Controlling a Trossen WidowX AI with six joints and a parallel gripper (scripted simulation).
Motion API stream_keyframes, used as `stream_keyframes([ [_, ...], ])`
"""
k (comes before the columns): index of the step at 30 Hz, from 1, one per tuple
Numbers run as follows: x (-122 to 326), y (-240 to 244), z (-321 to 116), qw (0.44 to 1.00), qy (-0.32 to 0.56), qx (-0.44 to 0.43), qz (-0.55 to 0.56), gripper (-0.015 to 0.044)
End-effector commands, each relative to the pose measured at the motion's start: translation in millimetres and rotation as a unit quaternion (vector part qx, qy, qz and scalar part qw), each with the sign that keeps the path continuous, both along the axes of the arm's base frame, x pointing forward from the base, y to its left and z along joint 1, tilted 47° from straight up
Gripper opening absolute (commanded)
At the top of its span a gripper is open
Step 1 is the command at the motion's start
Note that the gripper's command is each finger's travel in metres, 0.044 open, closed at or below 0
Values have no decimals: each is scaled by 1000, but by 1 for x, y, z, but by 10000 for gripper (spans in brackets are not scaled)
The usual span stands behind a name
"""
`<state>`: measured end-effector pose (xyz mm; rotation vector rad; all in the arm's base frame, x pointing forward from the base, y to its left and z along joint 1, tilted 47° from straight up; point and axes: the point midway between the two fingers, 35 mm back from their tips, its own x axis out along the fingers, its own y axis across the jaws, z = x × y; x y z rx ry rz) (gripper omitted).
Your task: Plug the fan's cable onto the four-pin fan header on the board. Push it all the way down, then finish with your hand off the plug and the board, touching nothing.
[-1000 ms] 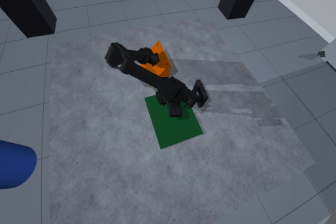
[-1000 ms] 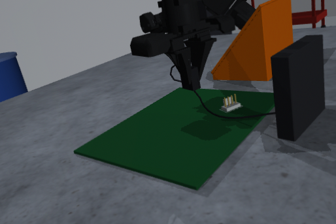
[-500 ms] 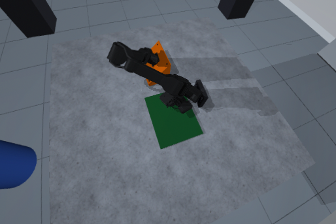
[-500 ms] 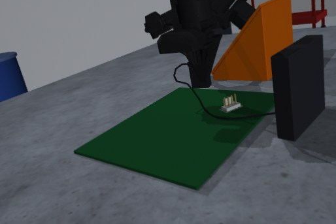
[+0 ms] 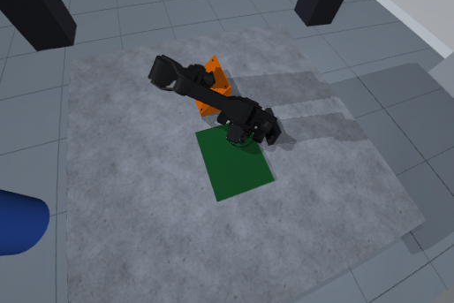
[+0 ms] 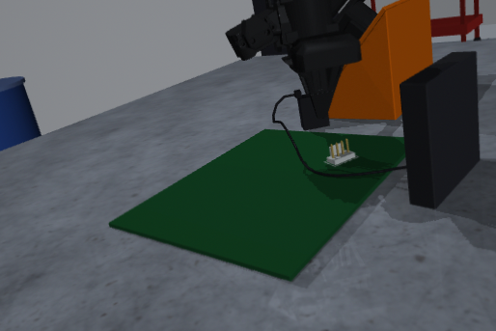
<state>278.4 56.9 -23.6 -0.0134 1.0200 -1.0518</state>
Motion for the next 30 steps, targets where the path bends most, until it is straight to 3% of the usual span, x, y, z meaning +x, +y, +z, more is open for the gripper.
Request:
stream_keyframes([
  [1,-5,4,-5,997,55,-7,52,0],
  [10,-12,7,-12,979,147,-21,140,0],
  [30,-19,10,-13,978,150,-21,142,0],
])
